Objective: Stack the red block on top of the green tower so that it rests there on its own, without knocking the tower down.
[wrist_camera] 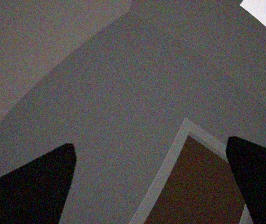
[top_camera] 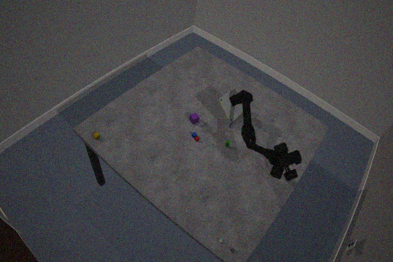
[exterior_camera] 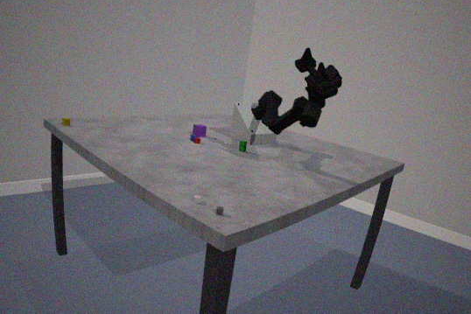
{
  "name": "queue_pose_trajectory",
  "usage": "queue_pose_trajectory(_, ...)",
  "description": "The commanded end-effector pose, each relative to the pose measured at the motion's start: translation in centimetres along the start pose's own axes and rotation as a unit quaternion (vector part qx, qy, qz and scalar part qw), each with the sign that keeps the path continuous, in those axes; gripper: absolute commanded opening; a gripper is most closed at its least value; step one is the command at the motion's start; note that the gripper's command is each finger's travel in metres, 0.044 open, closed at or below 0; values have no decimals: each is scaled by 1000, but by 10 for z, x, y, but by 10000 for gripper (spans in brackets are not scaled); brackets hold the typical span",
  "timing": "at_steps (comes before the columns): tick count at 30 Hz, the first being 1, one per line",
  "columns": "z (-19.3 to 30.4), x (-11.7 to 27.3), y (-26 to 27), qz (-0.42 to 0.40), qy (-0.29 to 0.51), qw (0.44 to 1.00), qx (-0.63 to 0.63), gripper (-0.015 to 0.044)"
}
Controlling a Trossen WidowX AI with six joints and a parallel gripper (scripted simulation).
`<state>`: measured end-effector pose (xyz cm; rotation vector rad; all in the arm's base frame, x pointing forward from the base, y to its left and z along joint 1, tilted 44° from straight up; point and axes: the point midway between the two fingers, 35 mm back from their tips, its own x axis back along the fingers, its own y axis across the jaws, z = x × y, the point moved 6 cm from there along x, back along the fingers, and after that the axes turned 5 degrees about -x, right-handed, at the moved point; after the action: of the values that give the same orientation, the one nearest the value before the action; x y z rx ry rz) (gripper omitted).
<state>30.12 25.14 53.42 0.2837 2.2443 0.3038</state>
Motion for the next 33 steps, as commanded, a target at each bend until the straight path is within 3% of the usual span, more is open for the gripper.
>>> queue_pose_trajectory(1,-1,0,-1,0,-2,1000,3,426)
queue_pose_trajectory(18,-190,15,-69,58,-89,994,-20,440)
queue_pose_trajectory(26,-258,13,-147,116,-60,991,-36,440)
queue_pose_trajectory(33,-284,3,-236,171,1,985,-32,440)
